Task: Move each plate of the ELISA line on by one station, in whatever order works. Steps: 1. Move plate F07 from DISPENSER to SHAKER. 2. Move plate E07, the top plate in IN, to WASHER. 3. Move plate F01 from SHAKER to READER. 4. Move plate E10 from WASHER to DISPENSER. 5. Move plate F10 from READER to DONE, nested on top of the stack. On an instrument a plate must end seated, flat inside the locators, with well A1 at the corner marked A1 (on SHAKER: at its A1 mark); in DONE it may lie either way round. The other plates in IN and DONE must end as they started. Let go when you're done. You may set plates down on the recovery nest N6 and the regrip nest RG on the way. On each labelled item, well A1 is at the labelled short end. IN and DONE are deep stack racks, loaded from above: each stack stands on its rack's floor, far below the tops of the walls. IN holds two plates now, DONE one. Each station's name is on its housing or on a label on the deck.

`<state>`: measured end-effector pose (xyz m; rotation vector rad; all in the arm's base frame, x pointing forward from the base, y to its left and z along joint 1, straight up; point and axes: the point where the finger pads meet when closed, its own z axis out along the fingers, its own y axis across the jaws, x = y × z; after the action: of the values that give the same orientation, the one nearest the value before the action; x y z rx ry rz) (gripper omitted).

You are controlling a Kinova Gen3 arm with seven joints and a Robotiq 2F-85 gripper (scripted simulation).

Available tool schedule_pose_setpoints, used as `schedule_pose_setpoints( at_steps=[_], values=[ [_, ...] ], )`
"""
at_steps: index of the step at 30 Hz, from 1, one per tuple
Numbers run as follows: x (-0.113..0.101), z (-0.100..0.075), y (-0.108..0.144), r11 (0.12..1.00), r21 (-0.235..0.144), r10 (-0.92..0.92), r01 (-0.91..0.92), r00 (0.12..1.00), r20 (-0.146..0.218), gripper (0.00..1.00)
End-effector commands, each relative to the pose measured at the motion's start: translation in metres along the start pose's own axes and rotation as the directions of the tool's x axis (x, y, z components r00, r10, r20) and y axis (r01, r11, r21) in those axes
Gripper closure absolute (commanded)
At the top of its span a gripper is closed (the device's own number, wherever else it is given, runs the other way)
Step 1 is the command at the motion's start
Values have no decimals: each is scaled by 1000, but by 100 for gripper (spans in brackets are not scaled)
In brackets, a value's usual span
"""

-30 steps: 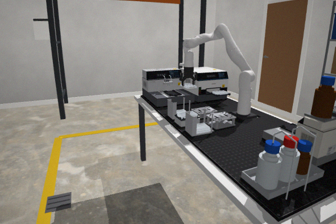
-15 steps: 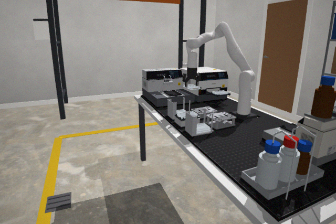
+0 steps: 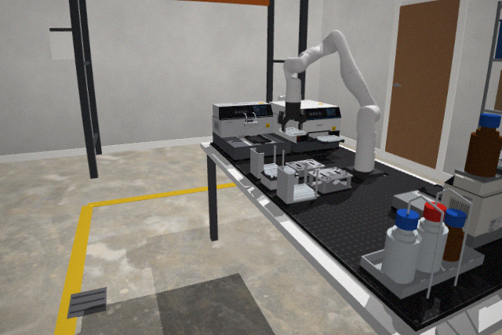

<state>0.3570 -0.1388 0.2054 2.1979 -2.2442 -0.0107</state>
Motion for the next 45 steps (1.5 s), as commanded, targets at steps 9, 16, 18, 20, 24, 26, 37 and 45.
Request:
schedule_pose_setpoints(
  at_steps=[9, 16, 18, 20, 24, 26, 37, 45],
  values=[
    [-30, -1, 13, 1000, 2, 0, 0, 1000, -1, 6],
    [-50, -1, 23, 1000, 2, 1, -1, 1000, -1, 6],
    [-57, -1, 25, 1000, 2, 1, -1, 1000, -1, 6],
    [-63, -1, 28, 1000, 2, 1, -1, 1000, -1, 6],
    [-72, -1, 32, 1000, 2, 1, -1, 1000, -1, 6],
    [-75, 0, 34, 1000, 2, 1, -1, 1000, -1, 6],
    [-108, 0, 50, 1000, 2, 2, -2, 1000, -1, 6],
    [-126, 0, 58, 1000, 2, 2, -2, 1000, -1, 6]
  ],
)
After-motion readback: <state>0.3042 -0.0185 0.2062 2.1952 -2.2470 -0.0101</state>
